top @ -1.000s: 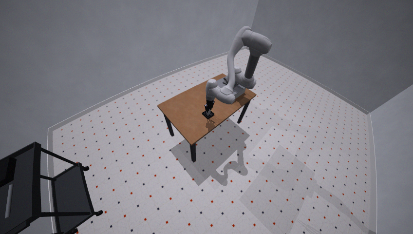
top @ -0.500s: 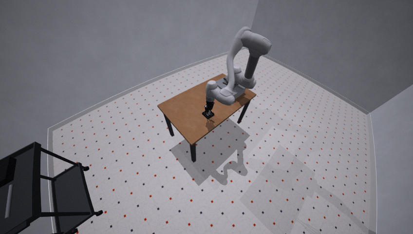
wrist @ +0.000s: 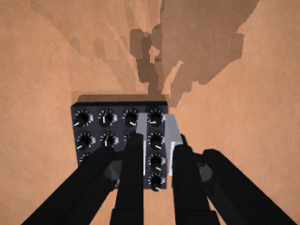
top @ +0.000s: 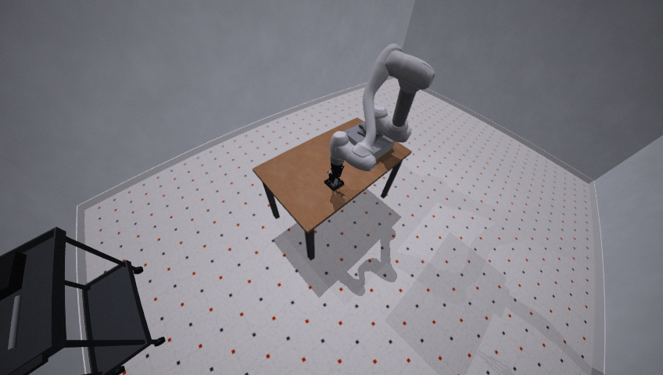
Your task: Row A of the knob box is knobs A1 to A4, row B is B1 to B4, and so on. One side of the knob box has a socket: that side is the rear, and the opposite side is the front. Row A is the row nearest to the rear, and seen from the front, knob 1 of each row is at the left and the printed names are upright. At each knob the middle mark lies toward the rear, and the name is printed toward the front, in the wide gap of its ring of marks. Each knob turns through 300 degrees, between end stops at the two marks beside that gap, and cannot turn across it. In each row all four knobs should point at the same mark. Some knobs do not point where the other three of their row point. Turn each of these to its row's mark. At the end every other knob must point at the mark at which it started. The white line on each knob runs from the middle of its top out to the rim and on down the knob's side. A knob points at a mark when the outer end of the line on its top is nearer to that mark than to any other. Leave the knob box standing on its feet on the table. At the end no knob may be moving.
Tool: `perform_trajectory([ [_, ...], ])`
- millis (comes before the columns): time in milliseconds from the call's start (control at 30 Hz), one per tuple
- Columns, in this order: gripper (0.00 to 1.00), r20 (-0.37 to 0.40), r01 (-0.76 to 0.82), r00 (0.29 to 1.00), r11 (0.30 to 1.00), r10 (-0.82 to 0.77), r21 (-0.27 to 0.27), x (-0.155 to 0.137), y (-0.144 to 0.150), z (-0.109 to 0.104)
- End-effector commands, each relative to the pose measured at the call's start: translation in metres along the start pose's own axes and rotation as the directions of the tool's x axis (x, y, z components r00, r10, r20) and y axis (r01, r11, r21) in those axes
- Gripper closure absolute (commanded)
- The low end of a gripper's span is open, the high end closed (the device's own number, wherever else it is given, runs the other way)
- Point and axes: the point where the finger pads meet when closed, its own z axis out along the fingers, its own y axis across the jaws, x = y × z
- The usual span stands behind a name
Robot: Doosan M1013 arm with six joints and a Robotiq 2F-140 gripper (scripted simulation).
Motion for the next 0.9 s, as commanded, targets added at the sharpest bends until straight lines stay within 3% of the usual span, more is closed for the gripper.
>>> perform_trajectory([
  [0, 0.88, 0.0, 0.0, 1.0, 1.0, 0.0, 0.0, 0.0001, 0.0, 0.0017],
  [867, 0.88, 0.0, 0.0, 1.0, 1.0, 0.0, 0.0, 0.0001, 0.0, 0.0072],
])
